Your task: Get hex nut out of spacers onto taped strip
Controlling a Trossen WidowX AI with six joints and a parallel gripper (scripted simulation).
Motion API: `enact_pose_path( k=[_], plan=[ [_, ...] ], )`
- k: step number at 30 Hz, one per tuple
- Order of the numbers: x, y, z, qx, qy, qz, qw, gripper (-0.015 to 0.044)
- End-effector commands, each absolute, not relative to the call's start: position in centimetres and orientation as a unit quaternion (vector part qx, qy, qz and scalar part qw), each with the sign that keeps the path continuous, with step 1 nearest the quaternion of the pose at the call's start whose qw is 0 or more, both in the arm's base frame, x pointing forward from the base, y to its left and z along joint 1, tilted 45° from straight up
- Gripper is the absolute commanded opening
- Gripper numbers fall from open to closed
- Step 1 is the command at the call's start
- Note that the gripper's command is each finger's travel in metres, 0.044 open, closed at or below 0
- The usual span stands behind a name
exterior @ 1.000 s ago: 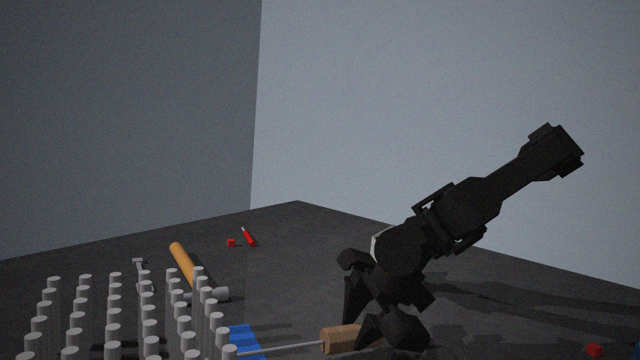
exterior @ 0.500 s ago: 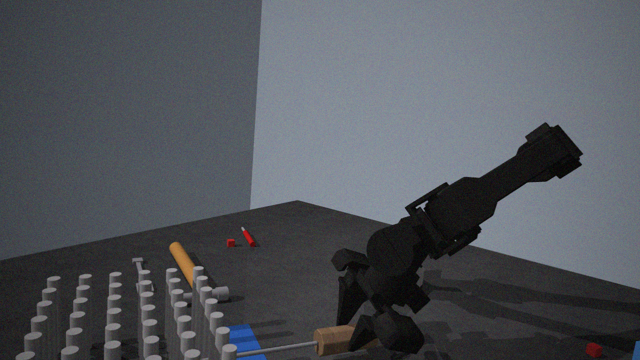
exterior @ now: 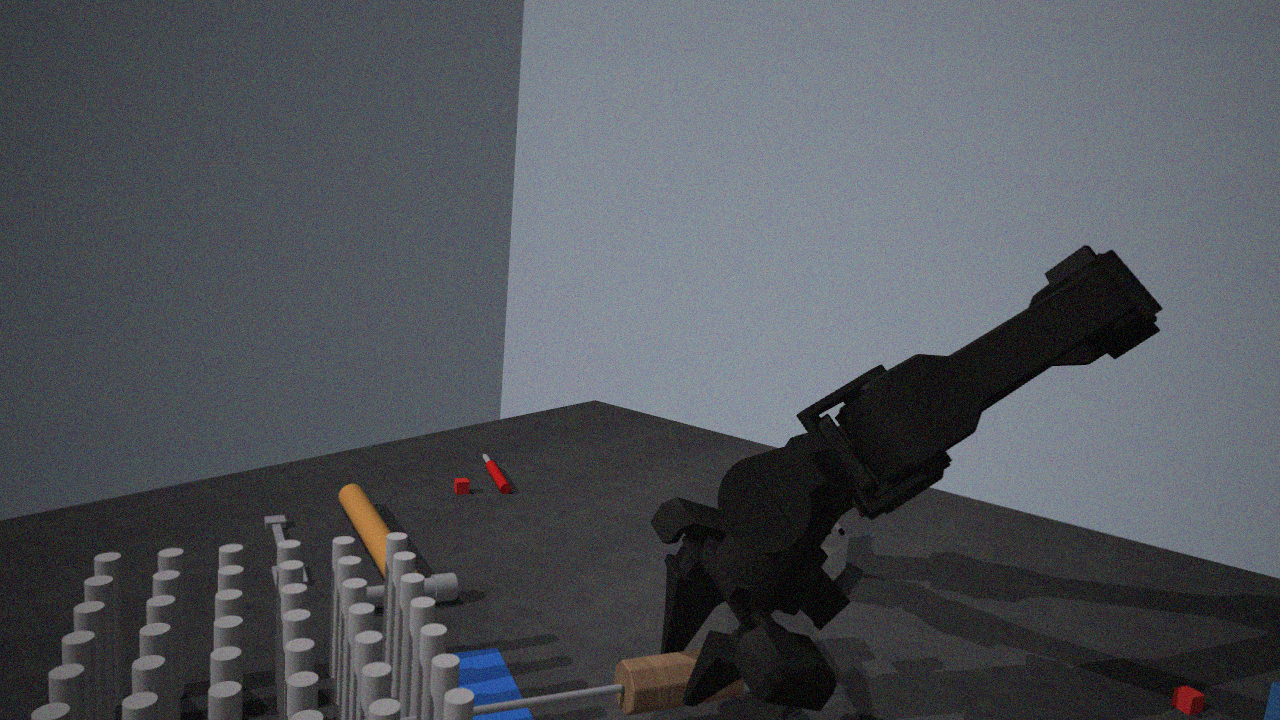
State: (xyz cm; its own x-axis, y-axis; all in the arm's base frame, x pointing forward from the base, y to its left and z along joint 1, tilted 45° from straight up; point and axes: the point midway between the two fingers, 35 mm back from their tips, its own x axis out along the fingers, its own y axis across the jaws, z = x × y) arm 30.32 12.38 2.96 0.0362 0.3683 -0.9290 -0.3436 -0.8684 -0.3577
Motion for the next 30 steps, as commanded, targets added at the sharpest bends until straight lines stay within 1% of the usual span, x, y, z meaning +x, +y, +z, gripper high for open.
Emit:
enact_pose_path(
  k=[1, 30],
  plan=[
    [30.9, 12.2, 3.0, -0.676, -0.011, 0.690, 0.257, 0.0000],
    [32.6, 11.9, 2.2, -0.677, -0.011, 0.690, 0.257, 0.0000]
  ],
)
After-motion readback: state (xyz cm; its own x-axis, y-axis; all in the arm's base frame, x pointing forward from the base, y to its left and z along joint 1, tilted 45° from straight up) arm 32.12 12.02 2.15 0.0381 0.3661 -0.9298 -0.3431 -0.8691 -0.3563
